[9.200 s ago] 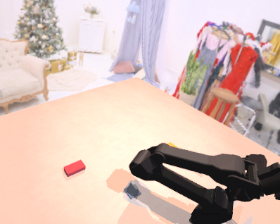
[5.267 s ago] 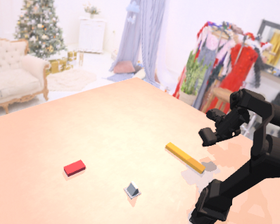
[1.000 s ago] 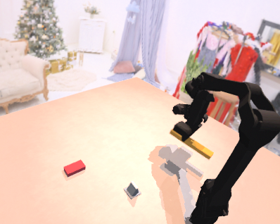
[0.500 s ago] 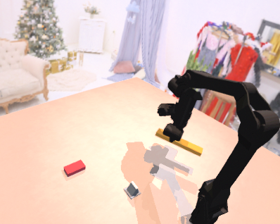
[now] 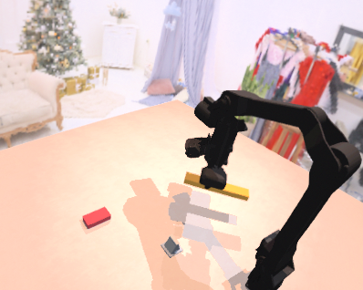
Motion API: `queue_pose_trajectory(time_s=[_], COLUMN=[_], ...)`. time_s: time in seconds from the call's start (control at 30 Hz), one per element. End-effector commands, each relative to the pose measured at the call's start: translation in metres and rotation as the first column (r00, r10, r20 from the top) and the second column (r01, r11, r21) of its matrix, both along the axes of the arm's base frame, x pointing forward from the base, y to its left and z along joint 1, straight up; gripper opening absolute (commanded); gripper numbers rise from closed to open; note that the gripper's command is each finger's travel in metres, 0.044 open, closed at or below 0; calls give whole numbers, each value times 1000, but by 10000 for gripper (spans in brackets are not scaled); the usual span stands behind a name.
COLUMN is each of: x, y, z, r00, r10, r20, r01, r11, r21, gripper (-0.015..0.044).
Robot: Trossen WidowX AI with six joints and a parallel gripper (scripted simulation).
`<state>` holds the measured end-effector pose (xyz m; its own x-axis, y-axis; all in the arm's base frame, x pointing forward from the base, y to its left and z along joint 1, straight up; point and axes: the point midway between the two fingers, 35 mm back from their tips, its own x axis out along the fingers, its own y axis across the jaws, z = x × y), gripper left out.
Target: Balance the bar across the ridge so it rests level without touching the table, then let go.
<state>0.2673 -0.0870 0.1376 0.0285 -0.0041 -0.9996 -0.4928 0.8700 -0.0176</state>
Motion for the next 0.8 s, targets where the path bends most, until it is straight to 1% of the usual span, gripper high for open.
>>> queue_pose_trajectory(time_s=[0.0, 0.37, 0.77], x=[2, 8, 6], y=[11, 55, 102], z=[0, 0, 1], r00=[998, 970, 903], r10=[57, 244, 429], r20=[-3, -3, -4], r01=[-57, -244, -429], r11=[998, 970, 903], r21=[-5, -6, -6], gripper=[0, 0, 0])
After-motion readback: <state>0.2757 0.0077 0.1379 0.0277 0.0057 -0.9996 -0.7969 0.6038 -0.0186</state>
